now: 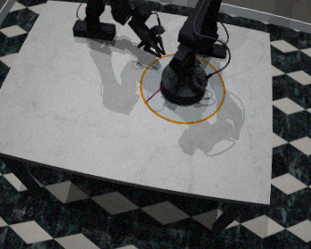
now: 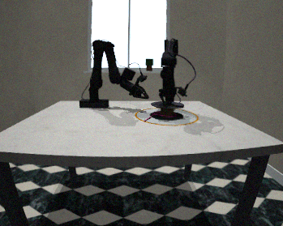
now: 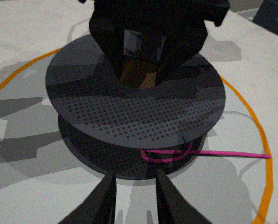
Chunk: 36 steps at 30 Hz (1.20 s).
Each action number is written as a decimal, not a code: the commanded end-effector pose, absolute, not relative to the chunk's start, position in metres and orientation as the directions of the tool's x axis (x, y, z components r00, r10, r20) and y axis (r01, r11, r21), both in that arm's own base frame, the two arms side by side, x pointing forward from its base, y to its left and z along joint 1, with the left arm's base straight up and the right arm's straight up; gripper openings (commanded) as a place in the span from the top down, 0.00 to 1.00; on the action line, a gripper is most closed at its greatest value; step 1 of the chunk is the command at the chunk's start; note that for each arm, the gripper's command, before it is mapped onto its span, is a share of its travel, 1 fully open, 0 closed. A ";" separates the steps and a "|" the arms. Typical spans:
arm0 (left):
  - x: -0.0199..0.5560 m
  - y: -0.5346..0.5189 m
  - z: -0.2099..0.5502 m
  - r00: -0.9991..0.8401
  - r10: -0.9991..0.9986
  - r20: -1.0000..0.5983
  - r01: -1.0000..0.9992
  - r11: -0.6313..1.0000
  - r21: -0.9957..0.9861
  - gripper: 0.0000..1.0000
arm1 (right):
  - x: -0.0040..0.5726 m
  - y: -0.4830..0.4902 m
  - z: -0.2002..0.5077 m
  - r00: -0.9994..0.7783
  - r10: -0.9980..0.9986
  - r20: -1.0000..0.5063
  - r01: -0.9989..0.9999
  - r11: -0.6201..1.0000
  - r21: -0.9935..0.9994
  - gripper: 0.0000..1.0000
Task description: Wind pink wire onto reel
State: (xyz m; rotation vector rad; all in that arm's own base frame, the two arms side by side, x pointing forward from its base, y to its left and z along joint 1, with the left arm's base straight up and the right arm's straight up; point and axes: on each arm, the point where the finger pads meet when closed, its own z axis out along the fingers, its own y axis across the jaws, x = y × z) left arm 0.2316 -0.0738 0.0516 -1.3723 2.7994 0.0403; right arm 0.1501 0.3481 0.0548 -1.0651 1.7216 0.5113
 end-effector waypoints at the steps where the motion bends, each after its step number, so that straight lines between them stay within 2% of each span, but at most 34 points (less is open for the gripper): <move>1: 0.229 -0.082 0.049 -0.588 -0.809 0.000 -0.809 0.588 0.000 0.48 | 0.154 0.353 0.065 -0.080 -0.460 -0.884 -0.853 0.490 -0.178 0.75; 13: 0.229 -0.082 0.049 -0.588 -0.809 0.000 -0.809 0.588 0.000 0.48 | 0.151 0.348 0.072 0.052 -0.706 -0.706 -0.898 0.275 -0.342 0.75; 24: 0.229 -0.082 0.049 -0.588 -0.809 0.000 -0.809 0.588 0.000 0.48 | 0.151 0.345 0.084 0.142 -0.814 -0.563 -0.905 0.123 -0.407 0.75; 36: 0.229 -0.082 0.049 -0.588 -0.809 0.000 -0.809 0.588 0.000 0.48 | 0.152 0.344 0.087 0.168 -0.837 -0.521 -0.904 0.080 -0.420 0.75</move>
